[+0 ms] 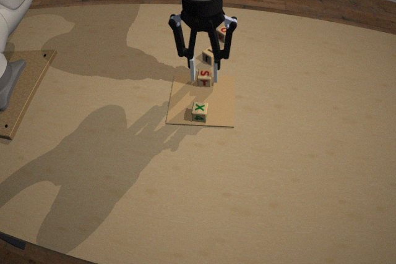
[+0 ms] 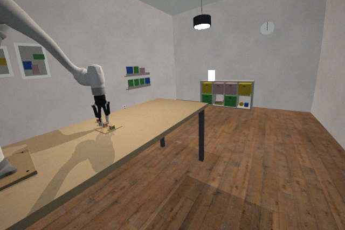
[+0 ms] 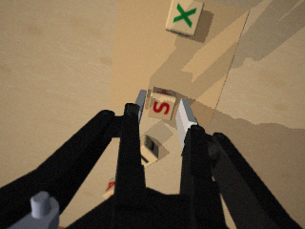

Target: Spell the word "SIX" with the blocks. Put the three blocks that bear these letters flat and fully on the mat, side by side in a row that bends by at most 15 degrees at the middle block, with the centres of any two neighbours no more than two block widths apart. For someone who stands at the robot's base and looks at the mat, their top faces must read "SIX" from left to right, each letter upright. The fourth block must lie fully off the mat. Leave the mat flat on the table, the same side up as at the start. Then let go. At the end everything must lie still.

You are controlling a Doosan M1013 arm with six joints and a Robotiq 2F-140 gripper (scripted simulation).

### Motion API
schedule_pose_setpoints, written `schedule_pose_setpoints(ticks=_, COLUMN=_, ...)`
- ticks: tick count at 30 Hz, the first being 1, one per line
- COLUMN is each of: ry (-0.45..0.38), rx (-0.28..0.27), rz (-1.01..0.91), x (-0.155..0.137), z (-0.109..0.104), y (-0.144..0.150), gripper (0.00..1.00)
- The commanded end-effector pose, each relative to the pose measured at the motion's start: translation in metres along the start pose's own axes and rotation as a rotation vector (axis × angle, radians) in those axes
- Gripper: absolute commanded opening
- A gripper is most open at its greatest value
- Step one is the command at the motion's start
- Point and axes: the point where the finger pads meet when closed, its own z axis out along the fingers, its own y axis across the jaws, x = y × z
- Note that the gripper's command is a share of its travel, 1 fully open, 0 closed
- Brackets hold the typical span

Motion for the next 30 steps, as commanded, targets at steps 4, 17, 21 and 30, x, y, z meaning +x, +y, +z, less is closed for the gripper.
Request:
schedule_pose_setpoints(ticks=4, ry=-0.004, rx=0.002, rz=-0.004, x=-0.002, z=-0.032, y=-0.001, gripper=0.28)
schedule_pose_setpoints(ticks=17, ry=-0.004, rx=0.002, rz=-0.004, x=-0.002, z=-0.078, y=-0.001, gripper=0.28)
schedule_pose_setpoints(ticks=21, ry=-0.004, rx=0.002, rz=-0.004, x=-0.002, z=-0.079, y=-0.001, gripper=0.28)
schedule_pose_setpoints(ticks=30, ry=-0.004, rx=0.002, rz=-0.004, x=-0.002, z=-0.079, y=-0.001, gripper=1.0)
